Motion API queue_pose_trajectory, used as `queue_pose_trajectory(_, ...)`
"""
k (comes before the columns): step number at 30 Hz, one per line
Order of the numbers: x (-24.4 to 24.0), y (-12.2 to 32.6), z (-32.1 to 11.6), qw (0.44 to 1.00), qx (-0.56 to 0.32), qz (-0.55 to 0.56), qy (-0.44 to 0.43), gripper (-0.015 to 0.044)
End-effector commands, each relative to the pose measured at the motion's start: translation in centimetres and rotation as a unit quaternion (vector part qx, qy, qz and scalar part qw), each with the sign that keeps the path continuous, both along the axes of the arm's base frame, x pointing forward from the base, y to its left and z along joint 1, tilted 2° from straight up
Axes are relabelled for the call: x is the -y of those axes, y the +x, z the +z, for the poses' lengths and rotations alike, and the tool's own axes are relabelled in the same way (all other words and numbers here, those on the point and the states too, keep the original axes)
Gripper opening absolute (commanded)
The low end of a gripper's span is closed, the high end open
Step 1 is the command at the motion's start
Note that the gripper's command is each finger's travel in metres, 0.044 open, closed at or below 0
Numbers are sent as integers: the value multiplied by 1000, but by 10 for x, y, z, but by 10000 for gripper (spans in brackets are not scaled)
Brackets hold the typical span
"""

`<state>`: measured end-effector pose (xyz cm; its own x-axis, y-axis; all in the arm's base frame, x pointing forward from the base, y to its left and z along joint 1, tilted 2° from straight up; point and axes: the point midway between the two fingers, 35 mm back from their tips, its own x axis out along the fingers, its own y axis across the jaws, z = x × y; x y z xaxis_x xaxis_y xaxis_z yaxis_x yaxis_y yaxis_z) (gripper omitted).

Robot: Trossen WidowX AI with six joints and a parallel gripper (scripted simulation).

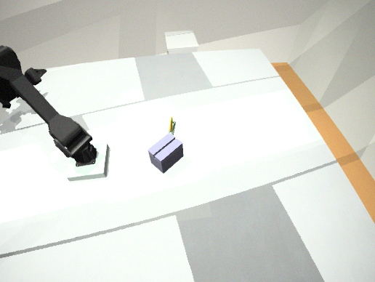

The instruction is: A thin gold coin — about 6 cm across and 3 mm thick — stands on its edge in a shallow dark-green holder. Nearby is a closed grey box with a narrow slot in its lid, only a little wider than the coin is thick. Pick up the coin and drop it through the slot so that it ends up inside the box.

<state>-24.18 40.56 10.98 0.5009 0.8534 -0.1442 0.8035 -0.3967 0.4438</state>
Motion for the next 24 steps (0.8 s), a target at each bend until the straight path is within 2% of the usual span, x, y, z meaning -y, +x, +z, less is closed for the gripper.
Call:
queue_pose_trajectory(1, -2, 3, 0, 1000, -2, -2, -1, 374)
queue_pose_trajectory(9, -49, 122, -4, 987, -115, -106, -18, 164)
queue_pose_trajectory(17, -60, 242, -1, 946, -235, -224, -1, 161)
queue_pose_trajectory(24, -30, 360, -6, 860, -355, -365, 30, 161)
